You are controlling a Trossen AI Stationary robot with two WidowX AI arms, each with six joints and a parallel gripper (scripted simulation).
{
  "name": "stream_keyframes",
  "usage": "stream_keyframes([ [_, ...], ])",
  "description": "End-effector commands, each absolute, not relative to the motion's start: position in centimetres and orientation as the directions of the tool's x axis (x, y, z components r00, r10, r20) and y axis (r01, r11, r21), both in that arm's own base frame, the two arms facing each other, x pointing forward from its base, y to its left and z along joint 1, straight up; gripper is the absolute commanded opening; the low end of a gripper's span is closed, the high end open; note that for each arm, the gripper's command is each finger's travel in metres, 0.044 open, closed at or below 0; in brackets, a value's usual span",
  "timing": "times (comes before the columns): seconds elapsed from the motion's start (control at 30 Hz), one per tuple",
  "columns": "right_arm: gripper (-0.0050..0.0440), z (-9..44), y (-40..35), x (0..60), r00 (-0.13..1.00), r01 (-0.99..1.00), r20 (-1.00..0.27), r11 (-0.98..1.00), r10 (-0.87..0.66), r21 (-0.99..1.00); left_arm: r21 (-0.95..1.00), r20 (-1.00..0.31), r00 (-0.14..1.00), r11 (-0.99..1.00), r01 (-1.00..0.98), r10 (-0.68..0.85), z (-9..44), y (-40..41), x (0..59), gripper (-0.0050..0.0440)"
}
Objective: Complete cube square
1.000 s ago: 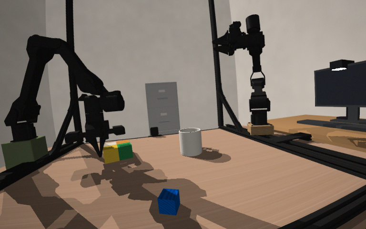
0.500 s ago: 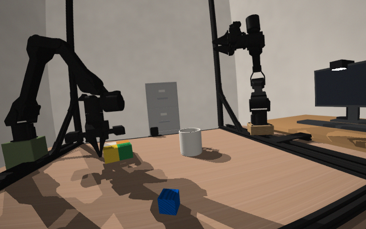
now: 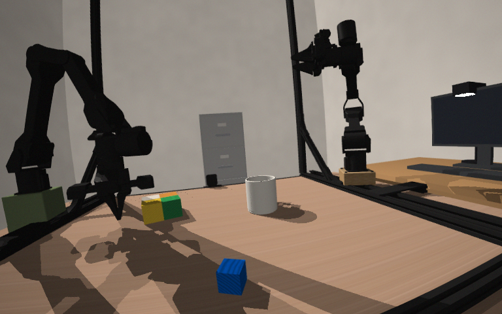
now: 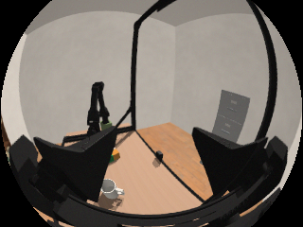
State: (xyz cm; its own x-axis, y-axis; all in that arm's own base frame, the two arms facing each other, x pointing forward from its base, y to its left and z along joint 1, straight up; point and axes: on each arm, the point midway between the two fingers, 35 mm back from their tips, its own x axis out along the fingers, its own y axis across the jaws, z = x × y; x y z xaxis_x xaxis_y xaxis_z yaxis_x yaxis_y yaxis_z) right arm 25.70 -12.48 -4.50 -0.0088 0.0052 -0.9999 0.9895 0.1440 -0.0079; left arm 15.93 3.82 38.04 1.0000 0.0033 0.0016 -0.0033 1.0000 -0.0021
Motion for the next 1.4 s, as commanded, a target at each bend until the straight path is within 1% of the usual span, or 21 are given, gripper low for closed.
stream_keyframes([
  [0.0, 0.0000, -4.3, -12.5, 25.2, 0.001, 0.989, -1.000, 0.147, 0.001, 0.001, -0.001, 0.001, 1.000, 1.000, 0.000, 0.000, 38.0, 3.8, 15.9, 0.0400],
  [0.1, 0.0000, -2.8, -12.6, 25.4, -0.003, 0.989, -1.000, 0.146, 0.002, -0.002, -0.001, 0.001, 1.000, 1.000, 0.000, 0.000, 38.0, 3.8, 15.9, 0.0400],
  [0.2, 0.0000, 0.3, -12.5, 25.5, -0.009, 0.990, -1.000, 0.143, 0.006, -0.008, -0.001, 0.001, 1.000, 1.000, 0.000, 0.000, 38.0, 3.8, 15.9, 0.0400],
  [0.53, 0.0000, 0.4, -12.5, 25.4, -0.017, 0.987, -1.000, 0.161, 0.009, -0.015, -0.001, 0.001, 1.000, 1.000, 0.000, 0.000, 38.0, 3.8, 15.9, 0.0400],
  [0.6, 0.0000, 0.5, -13.0, 26.2, -0.015, 0.961, -1.000, 0.277, 0.009, -0.012, -0.001, 0.001, 1.000, 1.000, 0.000, 0.000, 38.0, 3.8, 15.9, 0.0400],
  [0.67, 0.0000, 0.7, -13.9, 27.5, -0.013, 0.896, -1.000, 0.443, 0.008, -0.008, -0.001, 0.001, 1.000, 1.000, 0.000, 0.000, 38.0, 3.8, 15.9, 0.0400],
  [0.77, 0.0000, 0.8, -14.9, 28.9, -0.011, 0.791, -1.000, 0.612, 0.006, -0.005, -0.001, 0.001, 1.000, 1.000, 0.000, 0.000, 38.0, 3.8, 15.9, 0.0400],
  [0.83, 0.0000, 0.8, -14.9, 28.9, -0.011, 0.791, -1.000, 0.612, 0.006, -0.005, -0.001, 0.001, 1.000, 1.000, 0.000, 0.000, 38.0, 3.8, 15.9, 0.0400],
  [0.9, 0.0000, 0.9, -15.7, 30.0, -0.009, 0.663, -1.000, 0.748, 0.005, -0.002, -0.001, 0.001, 1.000, 1.000, 0.000, 0.000, 38.0, 3.8, 15.9, 0.0400],
  [1.07, 0.0000, 0.9, -17.4, 32.2, -0.005, 0.383, -1.000, 0.924, 0.003, 0.001, -0.001, 0.001, 1.000, 1.000, 0.000, 0.000, 38.0, 3.8, 15.9, 0.0400],
  [1.2, 0.0000, 0.8, -18.6, 33.7, -0.003, 0.127, -1.000, 0.992, 0.002, 0.001, -0.001, 0.001, 1.000, 1.000, 0.000, 0.000, 38.0, 3.8, 15.9, 0.0400],
  [1.3, 0.0000, 0.7, -19.5, 34.7, -0.001, -0.072, -1.000, 0.997, 0.000, 0.000, -0.001, 0.001, 1.000, 1.000, 0.000, 0.000, 38.0, 3.8, 15.9, 0.0400],
  [1.33, 0.0000, 0.7, -19.7, 34.9, 0.000, -0.123, -1.000, 0.992, 0.000, 0.000, -0.001, 0.001, 1.000, 1.000, 0.000, 0.000, 38.0, 3.8, 15.9, 0.0400],
  [1.37, 0.0000, 0.7, -19.7, 34.9, 0.000, -0.123, -1.000, 0.992, 0.000, 0.000, -0.001, 0.001, 1.000, 1.000, 0.000, 0.000, 38.0, 3.8, 15.9, 0.0400],
])
